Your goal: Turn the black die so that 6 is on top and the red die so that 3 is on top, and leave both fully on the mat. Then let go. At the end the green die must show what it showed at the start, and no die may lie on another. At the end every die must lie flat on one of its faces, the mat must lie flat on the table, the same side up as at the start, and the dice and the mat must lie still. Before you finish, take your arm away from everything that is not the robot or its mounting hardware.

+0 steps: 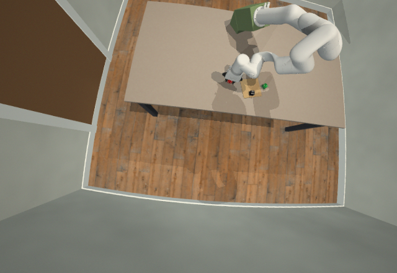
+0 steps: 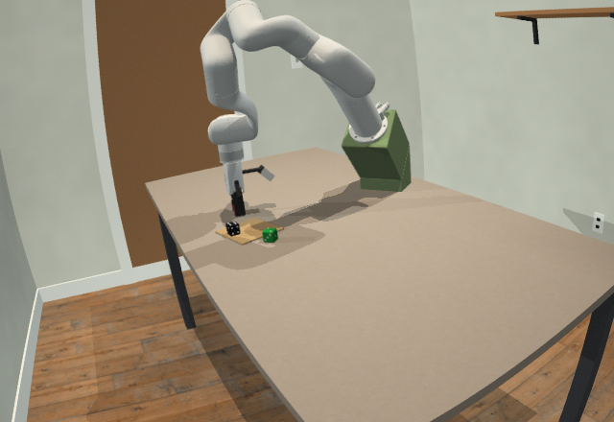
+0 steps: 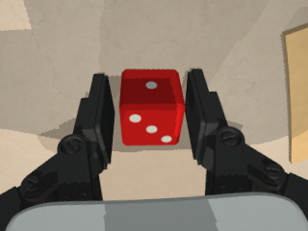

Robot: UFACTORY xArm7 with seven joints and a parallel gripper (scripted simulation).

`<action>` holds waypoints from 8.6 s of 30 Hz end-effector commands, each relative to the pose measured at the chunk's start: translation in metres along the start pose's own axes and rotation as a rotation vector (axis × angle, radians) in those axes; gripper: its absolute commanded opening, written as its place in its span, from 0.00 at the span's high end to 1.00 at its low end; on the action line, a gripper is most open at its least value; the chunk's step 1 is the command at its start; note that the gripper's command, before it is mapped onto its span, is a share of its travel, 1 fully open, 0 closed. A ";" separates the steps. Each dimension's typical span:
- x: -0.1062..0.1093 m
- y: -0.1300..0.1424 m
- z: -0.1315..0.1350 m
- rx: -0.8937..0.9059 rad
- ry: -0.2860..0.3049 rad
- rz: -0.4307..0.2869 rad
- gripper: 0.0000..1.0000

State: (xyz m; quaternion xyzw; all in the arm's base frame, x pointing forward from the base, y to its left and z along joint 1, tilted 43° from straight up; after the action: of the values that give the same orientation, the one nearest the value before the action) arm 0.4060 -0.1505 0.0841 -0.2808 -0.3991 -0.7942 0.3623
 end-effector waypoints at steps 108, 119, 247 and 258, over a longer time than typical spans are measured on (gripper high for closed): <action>0.098 -0.047 0.123 0.162 0.011 0.014 0.73; 0.103 -0.062 0.145 0.219 -0.002 -0.003 0.73; 0.008 -0.062 0.146 0.219 -0.002 -0.003 0.73; 0.005 -0.062 0.146 0.219 -0.002 -0.003 0.73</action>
State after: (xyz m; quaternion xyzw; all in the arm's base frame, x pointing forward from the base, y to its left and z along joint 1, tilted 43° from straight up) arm 0.3759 -0.0037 0.1379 -0.2398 -0.4840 -0.7455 0.3903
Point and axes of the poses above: the point where the finger pads meet when closed, its own x axis back along the fingers, its own z axis across the jaws, y = z × x, the point moved 8 cm from there along x, back along the fingers, and after that the axes turned 7 degrees about -x, right-handed, at the moved point
